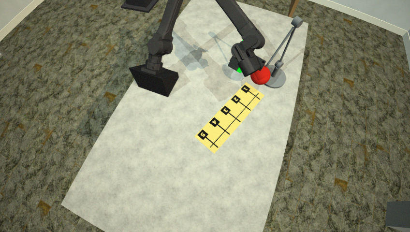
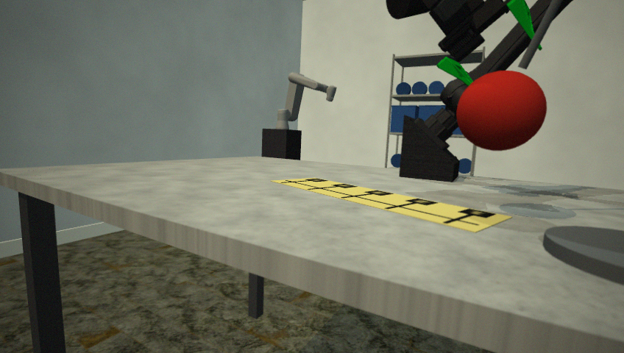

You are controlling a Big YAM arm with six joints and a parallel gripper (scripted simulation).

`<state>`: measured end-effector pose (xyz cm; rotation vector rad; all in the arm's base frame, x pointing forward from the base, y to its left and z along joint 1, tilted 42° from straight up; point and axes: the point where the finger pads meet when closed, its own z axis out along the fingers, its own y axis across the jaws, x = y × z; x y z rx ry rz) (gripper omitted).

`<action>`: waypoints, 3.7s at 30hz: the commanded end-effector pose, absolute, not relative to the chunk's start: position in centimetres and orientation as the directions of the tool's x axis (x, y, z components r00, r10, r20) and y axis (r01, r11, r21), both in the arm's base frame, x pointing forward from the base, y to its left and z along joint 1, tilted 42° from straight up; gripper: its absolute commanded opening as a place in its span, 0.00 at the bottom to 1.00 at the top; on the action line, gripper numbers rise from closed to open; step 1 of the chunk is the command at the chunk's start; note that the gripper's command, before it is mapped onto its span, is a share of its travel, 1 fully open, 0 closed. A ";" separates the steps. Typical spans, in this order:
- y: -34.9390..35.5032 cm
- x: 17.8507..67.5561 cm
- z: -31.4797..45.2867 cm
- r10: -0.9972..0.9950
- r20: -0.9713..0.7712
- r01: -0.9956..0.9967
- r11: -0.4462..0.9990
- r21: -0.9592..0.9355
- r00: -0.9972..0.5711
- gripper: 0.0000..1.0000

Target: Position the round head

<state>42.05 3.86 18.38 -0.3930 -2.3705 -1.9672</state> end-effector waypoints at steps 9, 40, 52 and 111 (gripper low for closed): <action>-0.9 40.1 19.0 0.176 0.179 0.208 0.166 0.964 -0.968 1.00; -5.3 37.8 19.3 0.291 0.174 0.247 0.235 0.940 -0.941 1.00; -5.3 37.8 19.3 0.309 0.169 0.252 0.253 0.934 -0.936 1.00; -4.8 37.7 18.5 0.302 0.171 0.257 0.273 0.927 -0.938 1.00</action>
